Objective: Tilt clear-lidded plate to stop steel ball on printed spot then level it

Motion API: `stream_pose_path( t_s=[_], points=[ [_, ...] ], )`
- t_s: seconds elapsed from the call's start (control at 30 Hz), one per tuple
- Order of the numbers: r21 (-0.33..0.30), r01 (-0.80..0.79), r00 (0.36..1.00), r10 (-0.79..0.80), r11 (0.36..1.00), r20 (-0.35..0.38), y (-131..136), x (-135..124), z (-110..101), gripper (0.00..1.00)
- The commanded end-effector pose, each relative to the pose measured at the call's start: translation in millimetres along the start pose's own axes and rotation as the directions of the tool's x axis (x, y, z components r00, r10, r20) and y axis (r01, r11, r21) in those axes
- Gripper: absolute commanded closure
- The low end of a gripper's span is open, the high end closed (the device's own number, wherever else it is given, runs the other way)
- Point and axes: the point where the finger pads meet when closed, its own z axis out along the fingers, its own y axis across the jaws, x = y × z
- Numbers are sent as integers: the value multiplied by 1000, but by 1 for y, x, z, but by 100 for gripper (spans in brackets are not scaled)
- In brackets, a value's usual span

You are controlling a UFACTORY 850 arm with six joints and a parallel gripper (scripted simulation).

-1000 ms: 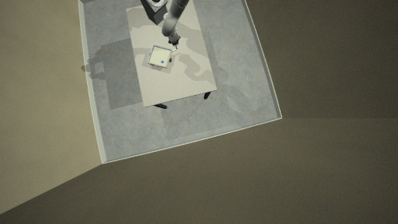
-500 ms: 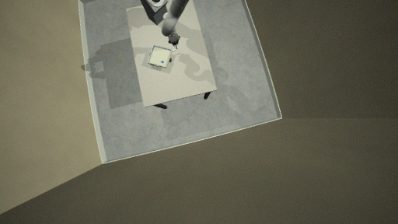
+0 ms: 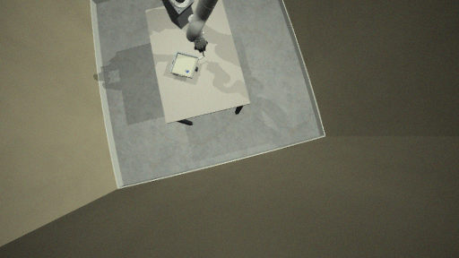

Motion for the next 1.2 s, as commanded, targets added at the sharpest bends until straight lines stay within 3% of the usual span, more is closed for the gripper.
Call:
stream_pose_path(
  t_s=[0.0, 1.17],
  points=[
    [-1, 0, 1000, 0, 1000, 2, 0, -1, 0, 100],
    [-1, 0, 1000, 0, 1000, 2, 0, 3, 0, 100]
  ],
)
